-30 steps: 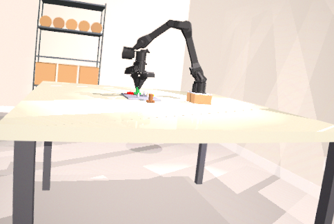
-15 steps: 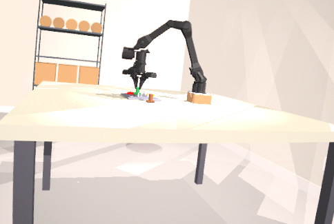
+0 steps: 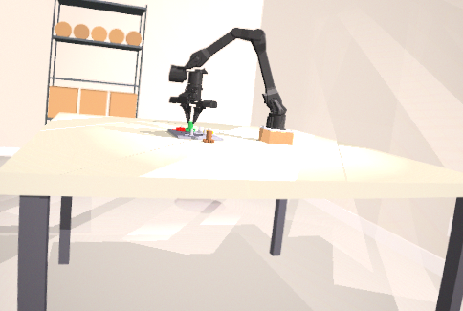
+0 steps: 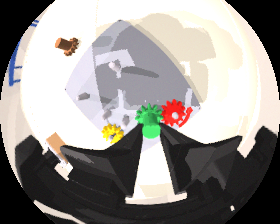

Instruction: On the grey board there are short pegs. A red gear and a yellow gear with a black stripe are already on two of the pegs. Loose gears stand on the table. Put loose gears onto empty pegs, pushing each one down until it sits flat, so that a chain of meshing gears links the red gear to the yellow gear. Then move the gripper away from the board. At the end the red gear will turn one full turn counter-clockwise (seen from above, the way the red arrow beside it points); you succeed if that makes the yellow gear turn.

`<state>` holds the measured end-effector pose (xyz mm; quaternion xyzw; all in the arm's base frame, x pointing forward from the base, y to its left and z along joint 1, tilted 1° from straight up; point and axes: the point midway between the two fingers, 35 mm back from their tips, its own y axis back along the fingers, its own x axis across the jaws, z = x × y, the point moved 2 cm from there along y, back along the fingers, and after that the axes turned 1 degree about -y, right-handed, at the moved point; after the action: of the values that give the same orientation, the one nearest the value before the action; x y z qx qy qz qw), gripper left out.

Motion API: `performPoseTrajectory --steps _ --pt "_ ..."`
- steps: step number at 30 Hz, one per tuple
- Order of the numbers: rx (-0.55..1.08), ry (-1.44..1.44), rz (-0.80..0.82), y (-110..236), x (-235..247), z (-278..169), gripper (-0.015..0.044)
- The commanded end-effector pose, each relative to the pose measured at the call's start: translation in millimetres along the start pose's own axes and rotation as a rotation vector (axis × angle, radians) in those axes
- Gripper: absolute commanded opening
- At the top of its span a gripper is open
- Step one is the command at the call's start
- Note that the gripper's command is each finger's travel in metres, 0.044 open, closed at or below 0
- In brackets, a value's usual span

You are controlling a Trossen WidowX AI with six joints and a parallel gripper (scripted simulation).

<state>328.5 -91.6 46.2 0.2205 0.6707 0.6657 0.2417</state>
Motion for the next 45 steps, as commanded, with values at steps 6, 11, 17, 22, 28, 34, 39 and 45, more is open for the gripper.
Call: performPoseTrajectory --steps 6,11,17,22,28,34,39,45 --pt "0.001 -0.230 0.002 -1.7 0.2 -0.8 0.0000" --pt "0.001 -0.182 0.002 1.2 0.1 -0.5 0.0131" --pt "0.001 -0.149 0.002 11.5 -0.5 -0.2 0.0140" --pt "0.001 -0.147 0.002 42.4 -0.6 -0.2 0.0140" --pt "0.001 -0.170 0.004 39.0 4.1 9.1 0.0193" --pt "-0.006 -0.333 0.010 39.5 59.6 83.9 0.0350" --pt "-0.009 -0.467 0.017 40.2 117.3 130.4 0.0440" --pt "-0.009 -0.543 0.021 40.7 149.6 148.8 0.0440"
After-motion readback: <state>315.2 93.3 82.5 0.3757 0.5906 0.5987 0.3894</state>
